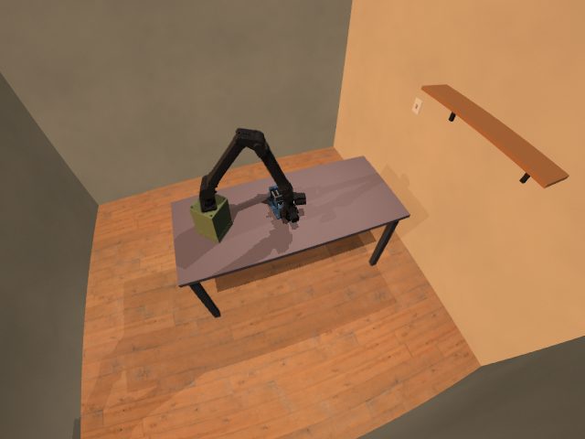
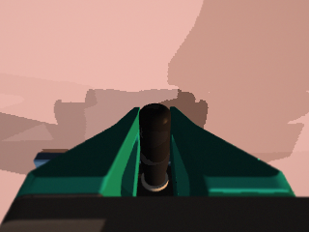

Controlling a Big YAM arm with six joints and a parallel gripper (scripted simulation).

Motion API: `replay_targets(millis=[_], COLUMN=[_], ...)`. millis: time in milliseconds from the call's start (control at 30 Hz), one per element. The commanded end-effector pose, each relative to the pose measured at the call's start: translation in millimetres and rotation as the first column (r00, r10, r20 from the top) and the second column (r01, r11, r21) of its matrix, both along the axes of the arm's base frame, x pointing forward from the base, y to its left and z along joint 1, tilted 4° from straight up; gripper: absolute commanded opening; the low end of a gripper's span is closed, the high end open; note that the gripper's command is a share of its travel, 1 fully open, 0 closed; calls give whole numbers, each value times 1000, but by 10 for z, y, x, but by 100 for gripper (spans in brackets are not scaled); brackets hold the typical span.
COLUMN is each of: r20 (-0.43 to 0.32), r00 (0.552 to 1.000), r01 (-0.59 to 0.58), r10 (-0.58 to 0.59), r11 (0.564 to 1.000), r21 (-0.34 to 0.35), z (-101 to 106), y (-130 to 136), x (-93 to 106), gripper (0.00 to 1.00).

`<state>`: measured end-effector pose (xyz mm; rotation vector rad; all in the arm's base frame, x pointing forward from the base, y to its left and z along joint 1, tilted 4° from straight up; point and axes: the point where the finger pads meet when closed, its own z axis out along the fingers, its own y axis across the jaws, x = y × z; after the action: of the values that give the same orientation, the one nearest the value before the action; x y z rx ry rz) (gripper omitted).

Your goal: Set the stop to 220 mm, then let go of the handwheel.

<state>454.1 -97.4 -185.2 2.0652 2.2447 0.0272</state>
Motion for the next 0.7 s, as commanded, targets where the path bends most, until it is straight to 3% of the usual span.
replay_targets(millis=[0,467,533,667], r20=[-5,-4,11,1], r00=[1000,1000,1000,1000], r01=[3,3,7,7], r10=[-3,-3,-7,-7], r11=[1000,1000,1000,1000], r21=[-11,-11,-14,-11], z=[129,153,161,96], y=[-95,-92,-115,-79], x=[-69,-42,89,116], gripper=[6,6,6,6])
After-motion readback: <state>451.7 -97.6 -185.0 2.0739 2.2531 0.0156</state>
